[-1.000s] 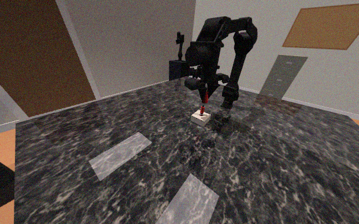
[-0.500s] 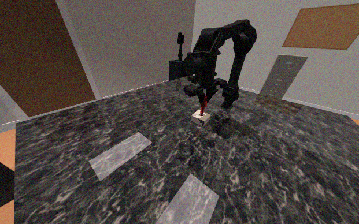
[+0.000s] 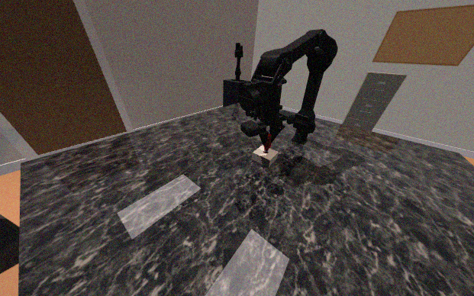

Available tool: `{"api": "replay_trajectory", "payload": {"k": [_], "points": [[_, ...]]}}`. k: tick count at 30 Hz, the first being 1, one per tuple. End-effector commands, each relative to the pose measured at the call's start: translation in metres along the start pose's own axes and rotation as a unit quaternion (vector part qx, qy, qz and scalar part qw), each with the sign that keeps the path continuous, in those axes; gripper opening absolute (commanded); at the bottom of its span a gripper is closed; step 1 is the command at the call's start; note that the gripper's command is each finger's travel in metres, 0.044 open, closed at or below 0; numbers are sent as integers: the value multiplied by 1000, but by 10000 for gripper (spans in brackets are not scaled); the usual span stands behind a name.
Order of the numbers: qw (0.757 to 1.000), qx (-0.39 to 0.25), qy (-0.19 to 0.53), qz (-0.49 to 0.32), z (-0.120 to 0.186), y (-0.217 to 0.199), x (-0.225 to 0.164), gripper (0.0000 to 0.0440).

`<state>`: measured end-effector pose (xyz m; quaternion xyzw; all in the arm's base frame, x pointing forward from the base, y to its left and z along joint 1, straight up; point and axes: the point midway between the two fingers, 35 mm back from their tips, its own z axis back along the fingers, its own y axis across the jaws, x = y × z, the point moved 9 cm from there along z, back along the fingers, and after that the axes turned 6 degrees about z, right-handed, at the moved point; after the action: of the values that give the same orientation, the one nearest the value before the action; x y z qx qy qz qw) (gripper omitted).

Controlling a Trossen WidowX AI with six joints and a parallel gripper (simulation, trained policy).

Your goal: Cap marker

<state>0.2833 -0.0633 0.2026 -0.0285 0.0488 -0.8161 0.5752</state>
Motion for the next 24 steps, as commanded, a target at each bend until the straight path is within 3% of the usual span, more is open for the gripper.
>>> {"api": "replay_trajectory", "payload": {"k": [1, 5, 7, 10, 24], "points": [[1000, -18, 4, 9, -13, -2, -2, 0], [1000, -16, 4, 17, -20, -1, -2, 1], [1000, -20, 1, 18, -23, -2, -2, 54], [999, -32, 2, 21, -28, -5, -1, 65], [999, -16, -4, 42, -34, -3, 1, 83]]}}
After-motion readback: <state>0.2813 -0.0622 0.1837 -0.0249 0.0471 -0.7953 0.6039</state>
